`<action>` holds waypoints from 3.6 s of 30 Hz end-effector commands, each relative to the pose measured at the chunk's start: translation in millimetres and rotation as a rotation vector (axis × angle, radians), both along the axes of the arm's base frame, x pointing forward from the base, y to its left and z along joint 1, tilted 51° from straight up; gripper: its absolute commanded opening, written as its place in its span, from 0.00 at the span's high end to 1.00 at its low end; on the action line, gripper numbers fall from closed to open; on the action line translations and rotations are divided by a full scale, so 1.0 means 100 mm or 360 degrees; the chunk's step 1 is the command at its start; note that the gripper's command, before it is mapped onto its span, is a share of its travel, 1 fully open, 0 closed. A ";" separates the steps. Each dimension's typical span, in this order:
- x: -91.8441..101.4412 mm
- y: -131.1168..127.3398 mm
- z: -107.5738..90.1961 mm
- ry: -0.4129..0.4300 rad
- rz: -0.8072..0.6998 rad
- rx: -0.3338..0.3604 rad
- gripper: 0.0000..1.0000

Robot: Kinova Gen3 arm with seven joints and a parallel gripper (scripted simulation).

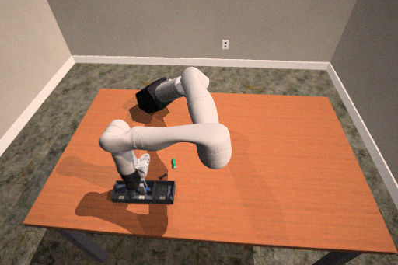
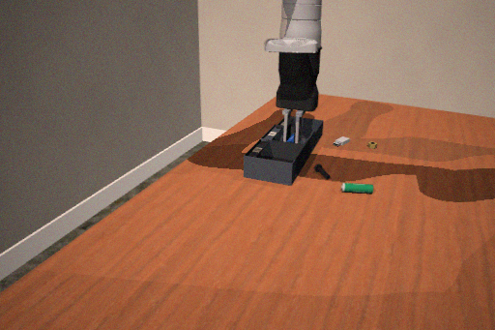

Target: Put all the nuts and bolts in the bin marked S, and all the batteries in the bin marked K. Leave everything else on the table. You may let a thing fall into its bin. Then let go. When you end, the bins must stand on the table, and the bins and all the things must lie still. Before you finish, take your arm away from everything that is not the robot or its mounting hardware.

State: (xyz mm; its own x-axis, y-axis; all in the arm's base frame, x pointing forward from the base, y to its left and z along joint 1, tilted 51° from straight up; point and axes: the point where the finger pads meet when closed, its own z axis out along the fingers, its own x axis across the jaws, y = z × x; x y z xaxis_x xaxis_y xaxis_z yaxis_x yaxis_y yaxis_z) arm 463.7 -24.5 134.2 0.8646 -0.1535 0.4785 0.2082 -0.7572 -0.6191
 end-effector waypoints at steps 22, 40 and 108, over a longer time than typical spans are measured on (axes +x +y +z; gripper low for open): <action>0.00 0.03 -0.03 0.0004 0.0003 0.0001 0.40; -0.05 -0.04 0.04 0.0004 0.0003 0.0001 0.40; -1.68 0.69 0.36 -0.1617 0.1653 -0.1176 0.40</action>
